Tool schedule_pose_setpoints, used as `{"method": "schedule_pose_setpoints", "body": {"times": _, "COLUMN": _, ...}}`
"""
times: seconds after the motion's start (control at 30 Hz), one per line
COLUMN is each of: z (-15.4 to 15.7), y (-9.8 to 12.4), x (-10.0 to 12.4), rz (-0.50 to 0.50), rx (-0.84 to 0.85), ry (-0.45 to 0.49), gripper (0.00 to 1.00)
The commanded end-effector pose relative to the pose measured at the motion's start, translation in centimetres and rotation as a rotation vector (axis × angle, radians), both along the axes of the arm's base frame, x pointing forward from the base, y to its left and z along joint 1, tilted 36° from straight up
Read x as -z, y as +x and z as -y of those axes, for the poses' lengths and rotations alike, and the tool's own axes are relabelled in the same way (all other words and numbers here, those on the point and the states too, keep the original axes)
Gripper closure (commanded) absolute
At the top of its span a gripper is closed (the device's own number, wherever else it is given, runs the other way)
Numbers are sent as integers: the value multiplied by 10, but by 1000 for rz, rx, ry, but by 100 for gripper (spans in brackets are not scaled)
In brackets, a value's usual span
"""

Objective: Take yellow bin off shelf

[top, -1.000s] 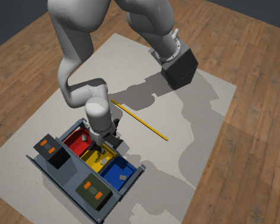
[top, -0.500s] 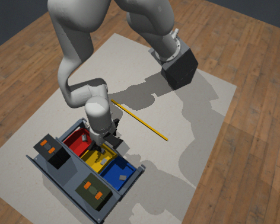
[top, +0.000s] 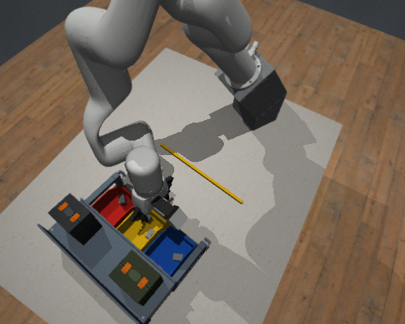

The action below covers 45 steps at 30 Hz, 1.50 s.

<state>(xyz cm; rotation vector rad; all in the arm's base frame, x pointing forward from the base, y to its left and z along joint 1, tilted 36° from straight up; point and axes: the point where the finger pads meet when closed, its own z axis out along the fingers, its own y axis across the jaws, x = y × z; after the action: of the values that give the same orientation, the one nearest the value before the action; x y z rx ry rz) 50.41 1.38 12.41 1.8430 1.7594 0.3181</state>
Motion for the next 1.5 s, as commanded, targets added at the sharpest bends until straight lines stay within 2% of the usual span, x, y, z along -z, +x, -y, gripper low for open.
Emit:
{"method": "schedule_pose_setpoints", "body": {"times": 0.0, "z": -1, "y": 2, "x": -2, "rz": 7, "rx": -1, "ry": 0, "gripper": 0}}
{"method": "schedule_pose_setpoints", "body": {"times": 0.17, "z": -1, "y": 2, "x": -2, "rz": 7, "rx": -1, "ry": 0, "gripper": 0}}
{"method": "schedule_pose_setpoints", "body": {"times": 0.33, "z": 10, "y": 24, "x": 35, "rz": 6, "rx": -1, "ry": 0, "gripper": 0}}
{"method": "schedule_pose_setpoints", "body": {"times": 1.47, "z": 9, "y": 22, "x": 32, "rz": 6, "rx": -1, "ry": 0, "gripper": 0}}
